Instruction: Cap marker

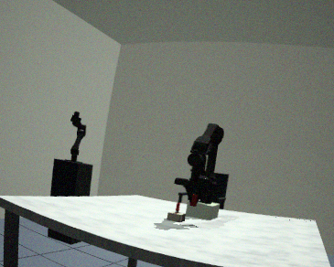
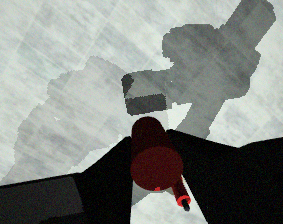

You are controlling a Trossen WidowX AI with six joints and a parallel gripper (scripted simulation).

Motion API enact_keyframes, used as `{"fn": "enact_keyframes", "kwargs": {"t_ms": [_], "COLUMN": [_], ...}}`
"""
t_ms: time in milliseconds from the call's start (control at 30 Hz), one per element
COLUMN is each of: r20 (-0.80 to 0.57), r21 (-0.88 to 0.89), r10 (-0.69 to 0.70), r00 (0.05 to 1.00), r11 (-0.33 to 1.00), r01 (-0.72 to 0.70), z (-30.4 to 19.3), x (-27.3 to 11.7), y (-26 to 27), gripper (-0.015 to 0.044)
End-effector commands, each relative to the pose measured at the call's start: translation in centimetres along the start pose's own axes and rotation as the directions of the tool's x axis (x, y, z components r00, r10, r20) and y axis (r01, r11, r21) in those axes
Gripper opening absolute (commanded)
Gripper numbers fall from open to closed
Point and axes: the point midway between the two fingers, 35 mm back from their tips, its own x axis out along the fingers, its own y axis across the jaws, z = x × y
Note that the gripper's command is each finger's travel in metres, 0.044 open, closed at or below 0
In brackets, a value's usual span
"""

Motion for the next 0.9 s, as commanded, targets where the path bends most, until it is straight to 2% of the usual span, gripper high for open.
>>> {"fn": "enact_keyframes", "kwargs": {"t_ms": [0,867], "r20": [-0.008,-0.022], "r21": [-0.007,-0.025], "r10": [0.009,0.003], "r00": [1.0,1.0], "r11": [1.0,1.0], "r01": [-0.009,-0.004], "z": [-1.7,-9.1], "x": [-0.3,-2.6], "y": [-0.5,-3.0], "gripper": [0.0,0.0]}}
